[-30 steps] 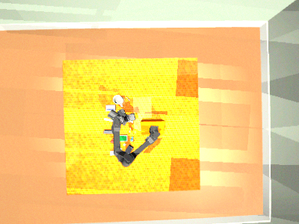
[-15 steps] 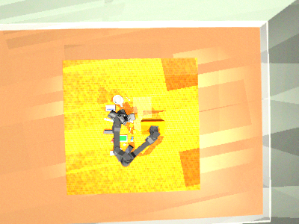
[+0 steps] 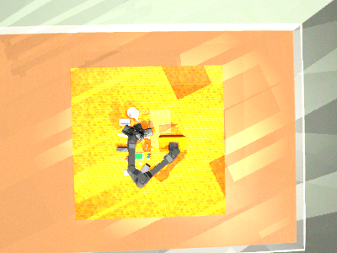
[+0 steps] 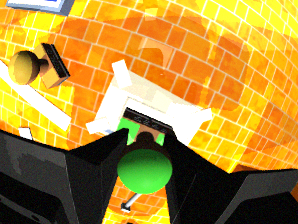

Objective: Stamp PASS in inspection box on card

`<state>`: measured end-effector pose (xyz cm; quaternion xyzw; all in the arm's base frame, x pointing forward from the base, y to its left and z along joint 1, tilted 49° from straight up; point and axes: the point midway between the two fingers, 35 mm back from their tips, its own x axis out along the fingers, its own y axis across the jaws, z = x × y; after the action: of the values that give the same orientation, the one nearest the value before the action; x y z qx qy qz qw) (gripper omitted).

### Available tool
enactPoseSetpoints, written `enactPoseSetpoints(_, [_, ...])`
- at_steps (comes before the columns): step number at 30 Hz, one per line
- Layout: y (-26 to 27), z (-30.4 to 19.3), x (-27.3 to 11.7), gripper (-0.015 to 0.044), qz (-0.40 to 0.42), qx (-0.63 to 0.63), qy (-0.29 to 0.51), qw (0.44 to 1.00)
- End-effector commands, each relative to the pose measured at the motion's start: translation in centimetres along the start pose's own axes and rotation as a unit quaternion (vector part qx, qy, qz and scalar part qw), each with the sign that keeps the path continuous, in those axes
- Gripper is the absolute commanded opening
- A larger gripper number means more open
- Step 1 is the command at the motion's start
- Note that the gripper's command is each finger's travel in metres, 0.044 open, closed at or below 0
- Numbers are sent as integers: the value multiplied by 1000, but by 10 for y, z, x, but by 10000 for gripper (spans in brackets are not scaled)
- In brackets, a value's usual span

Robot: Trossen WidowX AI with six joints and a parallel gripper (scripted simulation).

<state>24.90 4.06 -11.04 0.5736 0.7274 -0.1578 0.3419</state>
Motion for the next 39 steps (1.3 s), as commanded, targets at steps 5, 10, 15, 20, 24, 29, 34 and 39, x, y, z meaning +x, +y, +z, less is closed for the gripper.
enactPoseSetpoints(5, [0, -2, 6, 0, 1, 2, 3, 1000])
enactPoseSetpoints(10, [-1, -2, 10, 0, 1, 2, 3, 1000])
enactPoseSetpoints(15, [-1, -2, 13, 0, 1, 2, 3, 1000])
enactPoseSetpoints(20, [-1, -3, 16, 0, 2, 2, 3, 1000])
enactPoseSetpoints(24, [-1, -3, 19, 0, 2, 2, 3, 1000])
enactPoseSetpoints(29, [-1, -3, 22, 0, 2, 2, 4, 1000])
enactPoseSetpoints(34, [-2, -4, 25, 0, 2, 2, 4, 1000])
enactPoseSetpoints(39, [-2, -4, 26, 0, 2, 1, 4, 1000])
